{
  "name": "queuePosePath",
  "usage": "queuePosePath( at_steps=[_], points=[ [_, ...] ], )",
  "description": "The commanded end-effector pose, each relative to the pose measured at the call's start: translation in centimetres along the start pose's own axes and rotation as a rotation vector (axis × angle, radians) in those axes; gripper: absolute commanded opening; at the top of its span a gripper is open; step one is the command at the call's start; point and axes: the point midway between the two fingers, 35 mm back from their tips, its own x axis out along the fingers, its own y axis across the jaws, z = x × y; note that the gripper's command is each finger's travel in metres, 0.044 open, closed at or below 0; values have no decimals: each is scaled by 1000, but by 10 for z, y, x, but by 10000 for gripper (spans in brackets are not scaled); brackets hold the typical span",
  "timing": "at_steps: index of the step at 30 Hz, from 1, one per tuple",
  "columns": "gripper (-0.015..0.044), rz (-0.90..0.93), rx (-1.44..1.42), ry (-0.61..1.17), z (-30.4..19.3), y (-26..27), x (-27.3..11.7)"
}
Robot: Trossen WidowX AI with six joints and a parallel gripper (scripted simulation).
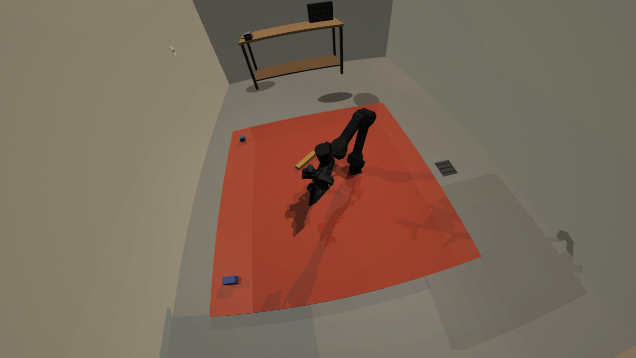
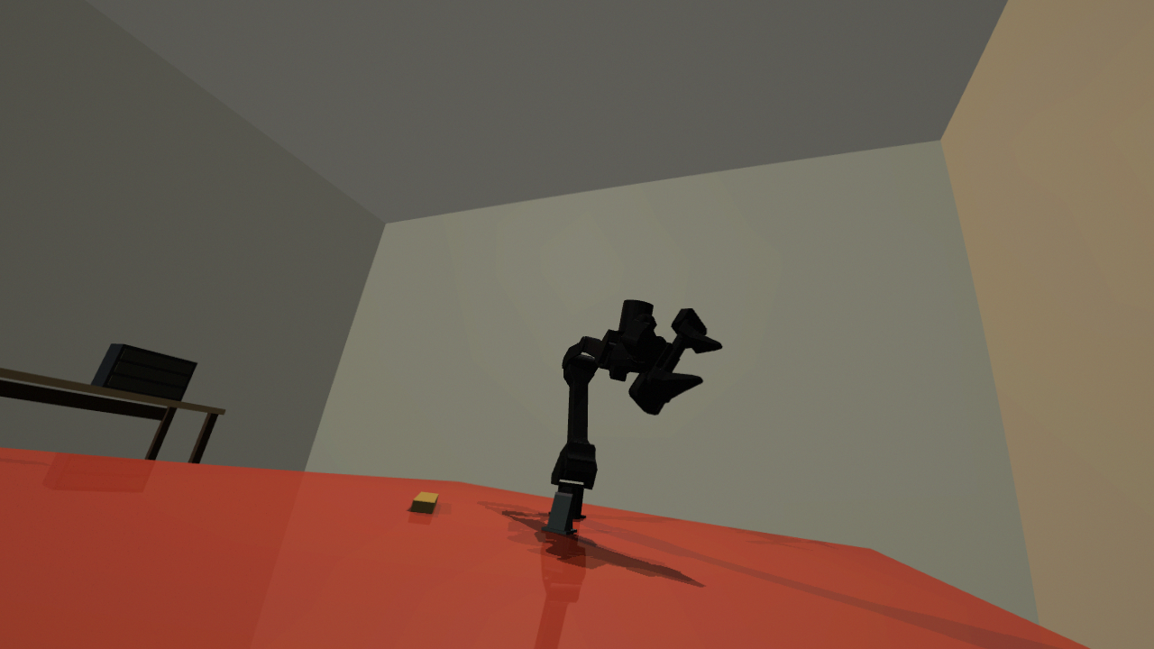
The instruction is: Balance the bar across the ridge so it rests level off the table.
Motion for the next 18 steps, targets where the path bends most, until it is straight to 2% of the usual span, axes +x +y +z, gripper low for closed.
queuePosePath(
  at_steps=[1, 18],
  points=[
    [315, -92, -71, -32, 18, -24, -1],
    [315, -460, -327, -64, 84, -116, -34]
  ],
)
